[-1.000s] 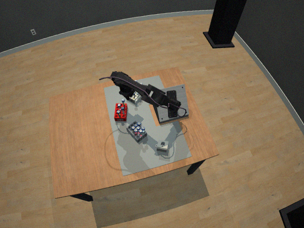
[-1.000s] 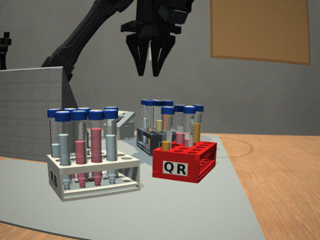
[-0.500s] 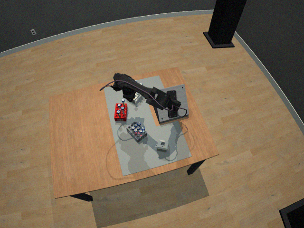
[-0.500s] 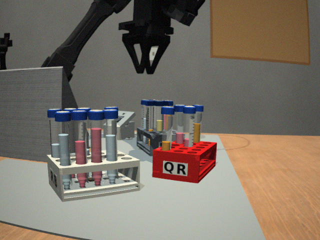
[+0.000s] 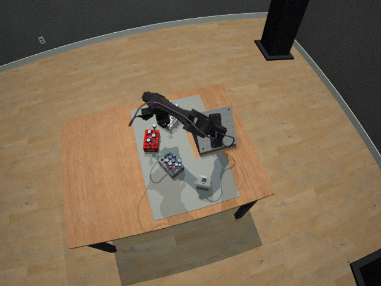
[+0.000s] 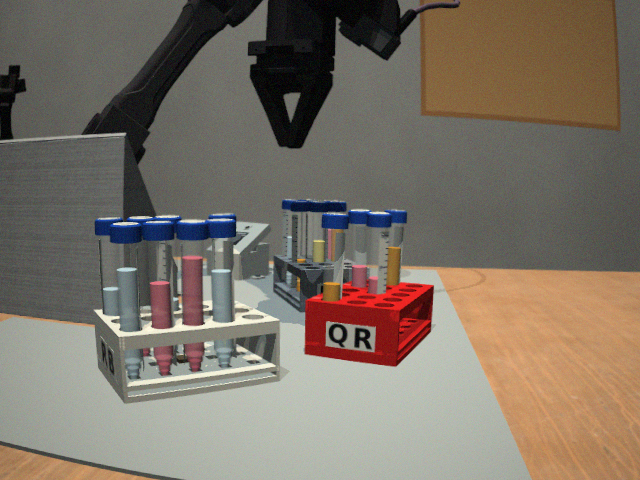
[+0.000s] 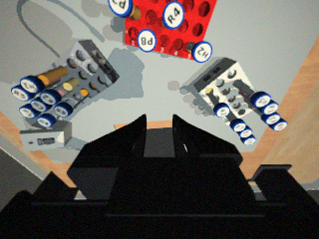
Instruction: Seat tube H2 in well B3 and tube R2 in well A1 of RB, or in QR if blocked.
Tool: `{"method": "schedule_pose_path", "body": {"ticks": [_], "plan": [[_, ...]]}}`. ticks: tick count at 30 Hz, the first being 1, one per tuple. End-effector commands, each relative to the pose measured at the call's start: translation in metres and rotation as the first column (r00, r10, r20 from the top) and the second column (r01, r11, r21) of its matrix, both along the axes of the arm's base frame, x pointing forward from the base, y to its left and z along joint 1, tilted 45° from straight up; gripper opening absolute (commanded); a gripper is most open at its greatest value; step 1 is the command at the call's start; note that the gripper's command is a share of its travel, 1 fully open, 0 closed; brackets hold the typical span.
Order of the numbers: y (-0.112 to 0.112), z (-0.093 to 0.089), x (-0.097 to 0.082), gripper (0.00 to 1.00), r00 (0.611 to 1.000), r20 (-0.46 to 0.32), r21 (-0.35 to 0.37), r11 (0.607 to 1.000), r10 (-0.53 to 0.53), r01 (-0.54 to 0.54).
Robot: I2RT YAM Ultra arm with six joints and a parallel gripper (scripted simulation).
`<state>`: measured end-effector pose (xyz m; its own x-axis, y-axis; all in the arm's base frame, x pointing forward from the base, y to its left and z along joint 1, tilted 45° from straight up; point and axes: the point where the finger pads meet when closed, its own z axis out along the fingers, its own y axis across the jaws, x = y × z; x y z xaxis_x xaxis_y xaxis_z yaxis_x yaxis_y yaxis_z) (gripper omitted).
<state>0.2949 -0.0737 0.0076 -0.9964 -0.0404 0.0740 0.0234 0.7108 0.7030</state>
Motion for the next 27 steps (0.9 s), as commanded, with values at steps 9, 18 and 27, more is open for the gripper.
{"method": "schedule_pose_path", "body": {"ticks": [9,18,27], "plan": [[-0.004,0.001,0.007,0.30,0.926,0.283,-0.005,0.966,0.250,-0.259],[0.001,0.002,0.012,0.30,0.829,0.410,-0.034,0.915,0.380,-0.402],[0.004,0.005,0.051,0.30,0.841,0.401,-0.031,0.923,0.364,-0.384]]}}
